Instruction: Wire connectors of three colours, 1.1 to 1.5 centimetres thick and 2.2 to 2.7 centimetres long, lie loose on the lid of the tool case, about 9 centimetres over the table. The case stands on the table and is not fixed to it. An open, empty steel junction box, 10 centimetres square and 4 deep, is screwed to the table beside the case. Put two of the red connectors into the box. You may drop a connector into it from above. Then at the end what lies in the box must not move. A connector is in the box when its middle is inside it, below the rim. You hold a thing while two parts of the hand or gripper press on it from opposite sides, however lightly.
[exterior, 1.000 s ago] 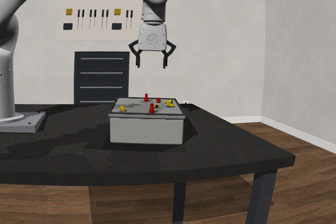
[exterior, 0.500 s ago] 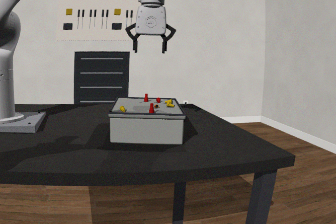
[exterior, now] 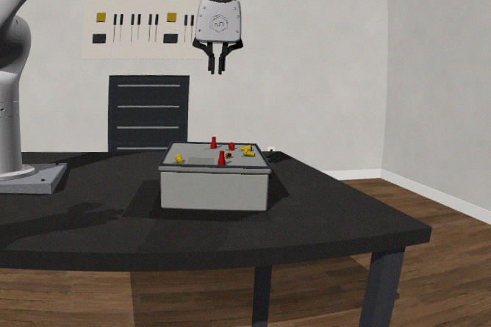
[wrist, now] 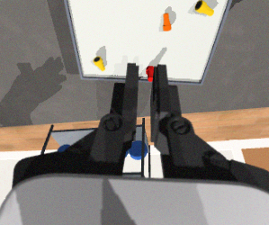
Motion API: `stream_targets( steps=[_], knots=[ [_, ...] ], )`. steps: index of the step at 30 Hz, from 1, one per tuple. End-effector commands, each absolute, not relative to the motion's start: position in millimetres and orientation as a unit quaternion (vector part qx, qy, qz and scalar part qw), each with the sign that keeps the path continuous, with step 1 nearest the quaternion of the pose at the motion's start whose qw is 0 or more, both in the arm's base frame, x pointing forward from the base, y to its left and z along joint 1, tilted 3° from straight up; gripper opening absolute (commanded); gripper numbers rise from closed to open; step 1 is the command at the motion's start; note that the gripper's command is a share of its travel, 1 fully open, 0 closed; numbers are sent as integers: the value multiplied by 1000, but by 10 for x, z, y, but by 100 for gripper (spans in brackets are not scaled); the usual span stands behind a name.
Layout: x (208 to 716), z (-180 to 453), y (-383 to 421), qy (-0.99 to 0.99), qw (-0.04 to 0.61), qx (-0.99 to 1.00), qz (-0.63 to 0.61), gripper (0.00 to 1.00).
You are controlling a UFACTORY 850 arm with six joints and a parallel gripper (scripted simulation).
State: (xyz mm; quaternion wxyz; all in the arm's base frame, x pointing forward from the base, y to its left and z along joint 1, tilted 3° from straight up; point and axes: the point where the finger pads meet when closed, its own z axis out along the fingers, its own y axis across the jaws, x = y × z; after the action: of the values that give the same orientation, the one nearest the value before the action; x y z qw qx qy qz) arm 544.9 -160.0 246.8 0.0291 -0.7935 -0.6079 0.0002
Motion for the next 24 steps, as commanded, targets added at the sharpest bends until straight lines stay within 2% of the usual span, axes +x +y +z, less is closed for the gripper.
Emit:
stream_targets(
  steps=[1,23,24],
  knots=[
    [5456,2480,-1604,-608,28,-794,0,0],
    [5456,2480,-1604,-608,28,-794,0,0],
    [5456,2478,-1606,-607,28,-794,0,30]
  ],
)
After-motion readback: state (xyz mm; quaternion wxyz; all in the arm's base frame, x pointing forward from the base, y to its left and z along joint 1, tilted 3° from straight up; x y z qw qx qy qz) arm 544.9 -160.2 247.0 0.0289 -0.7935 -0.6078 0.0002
